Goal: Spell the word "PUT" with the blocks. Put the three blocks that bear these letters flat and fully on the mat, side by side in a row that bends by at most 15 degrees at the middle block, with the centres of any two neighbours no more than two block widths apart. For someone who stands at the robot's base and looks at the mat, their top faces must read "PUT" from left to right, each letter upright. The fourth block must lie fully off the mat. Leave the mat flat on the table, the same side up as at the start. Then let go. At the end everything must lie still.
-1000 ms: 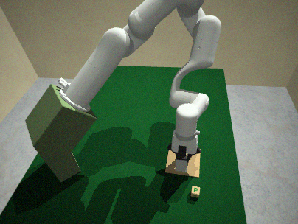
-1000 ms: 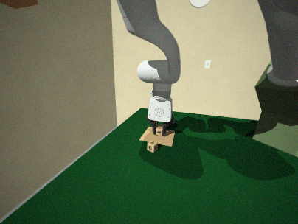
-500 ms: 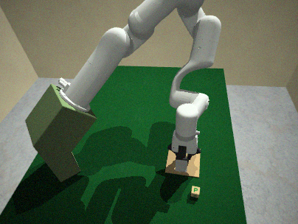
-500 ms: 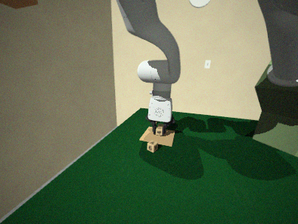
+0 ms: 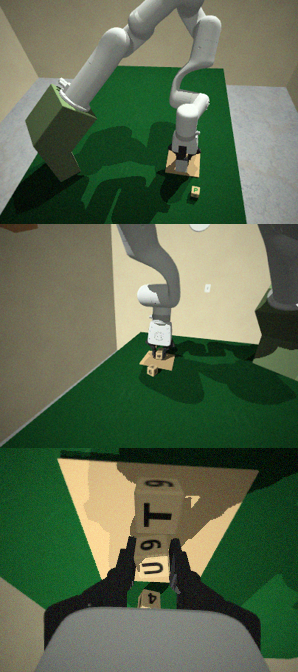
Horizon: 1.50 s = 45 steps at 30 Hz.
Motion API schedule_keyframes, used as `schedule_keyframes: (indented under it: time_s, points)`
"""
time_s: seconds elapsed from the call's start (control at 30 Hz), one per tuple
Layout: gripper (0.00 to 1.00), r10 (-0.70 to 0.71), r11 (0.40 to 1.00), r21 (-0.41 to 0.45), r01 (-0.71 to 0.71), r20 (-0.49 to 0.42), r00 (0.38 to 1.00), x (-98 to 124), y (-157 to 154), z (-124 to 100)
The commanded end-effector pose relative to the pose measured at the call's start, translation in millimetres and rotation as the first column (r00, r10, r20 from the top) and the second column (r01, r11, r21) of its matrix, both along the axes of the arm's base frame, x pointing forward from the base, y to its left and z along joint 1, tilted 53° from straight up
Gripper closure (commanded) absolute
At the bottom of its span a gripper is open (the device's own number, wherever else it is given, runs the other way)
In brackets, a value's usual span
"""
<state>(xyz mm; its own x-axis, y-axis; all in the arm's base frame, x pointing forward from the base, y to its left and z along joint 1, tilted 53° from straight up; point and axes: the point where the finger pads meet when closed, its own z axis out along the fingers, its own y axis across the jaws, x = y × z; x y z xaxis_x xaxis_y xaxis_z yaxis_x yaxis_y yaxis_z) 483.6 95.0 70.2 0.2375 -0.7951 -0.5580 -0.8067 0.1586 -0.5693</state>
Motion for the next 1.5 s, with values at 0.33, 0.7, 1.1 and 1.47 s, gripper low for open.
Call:
schedule_keyframes:
  time_s: [0.33,0.7,1.1,1.47]
  points:
    - [0.73,-0.001,1.000,0.000,0.001,0.001,1.000,0.3,-0.6,0.5]
    - [0.73,-0.001,1.000,0.000,0.001,0.001,1.000,1.1,0.3,-0.4]
    - [0.73,-0.001,1.000,0.000,0.001,0.001,1.000,2.5,1.8,-1.9]
    - [0.73,-0.001,1.000,0.000,0.001,0.001,1.000,2.6,1.9,-2.0]
